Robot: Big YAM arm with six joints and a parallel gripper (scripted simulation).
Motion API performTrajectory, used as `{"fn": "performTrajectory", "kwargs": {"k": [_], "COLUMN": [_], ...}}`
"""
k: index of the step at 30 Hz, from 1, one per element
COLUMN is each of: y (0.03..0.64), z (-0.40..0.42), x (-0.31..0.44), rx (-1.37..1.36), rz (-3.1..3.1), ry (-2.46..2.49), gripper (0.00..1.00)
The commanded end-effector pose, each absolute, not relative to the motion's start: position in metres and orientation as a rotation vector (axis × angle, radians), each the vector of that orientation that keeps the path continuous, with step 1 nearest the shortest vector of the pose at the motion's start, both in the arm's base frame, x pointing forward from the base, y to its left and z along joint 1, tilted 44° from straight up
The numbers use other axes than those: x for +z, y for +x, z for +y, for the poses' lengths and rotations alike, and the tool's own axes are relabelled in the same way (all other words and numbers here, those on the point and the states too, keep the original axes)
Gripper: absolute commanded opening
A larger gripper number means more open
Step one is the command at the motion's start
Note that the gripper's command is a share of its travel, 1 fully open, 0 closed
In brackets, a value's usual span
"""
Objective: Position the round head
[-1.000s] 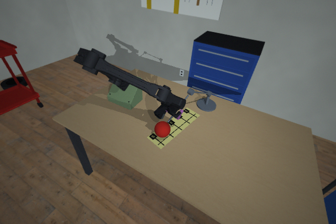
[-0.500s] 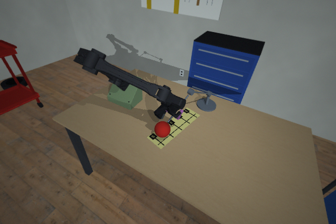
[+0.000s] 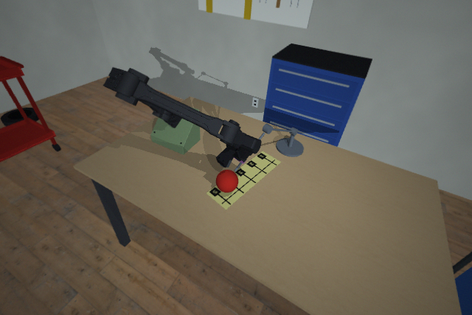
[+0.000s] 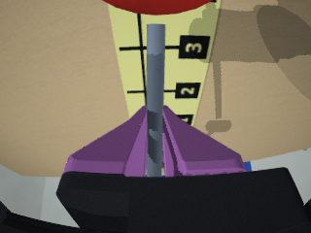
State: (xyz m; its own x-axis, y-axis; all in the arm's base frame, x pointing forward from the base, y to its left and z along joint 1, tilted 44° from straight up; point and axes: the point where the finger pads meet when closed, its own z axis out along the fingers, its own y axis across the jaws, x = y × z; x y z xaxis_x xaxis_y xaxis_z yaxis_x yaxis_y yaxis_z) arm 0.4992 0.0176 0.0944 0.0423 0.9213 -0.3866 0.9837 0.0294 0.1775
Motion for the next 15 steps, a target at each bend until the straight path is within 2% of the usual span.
{"fn": "performTrajectory", "kwargs": {"k": [1,15], "y": [0.5002,0.5006], "z": [0.0204,0.0205], "x": [0.0979,0.0978], "rx": [-0.207,-0.203], "rz": [1.926,1.92], "ry": [1.921,1.925], "gripper": [0.0,0.0]}}
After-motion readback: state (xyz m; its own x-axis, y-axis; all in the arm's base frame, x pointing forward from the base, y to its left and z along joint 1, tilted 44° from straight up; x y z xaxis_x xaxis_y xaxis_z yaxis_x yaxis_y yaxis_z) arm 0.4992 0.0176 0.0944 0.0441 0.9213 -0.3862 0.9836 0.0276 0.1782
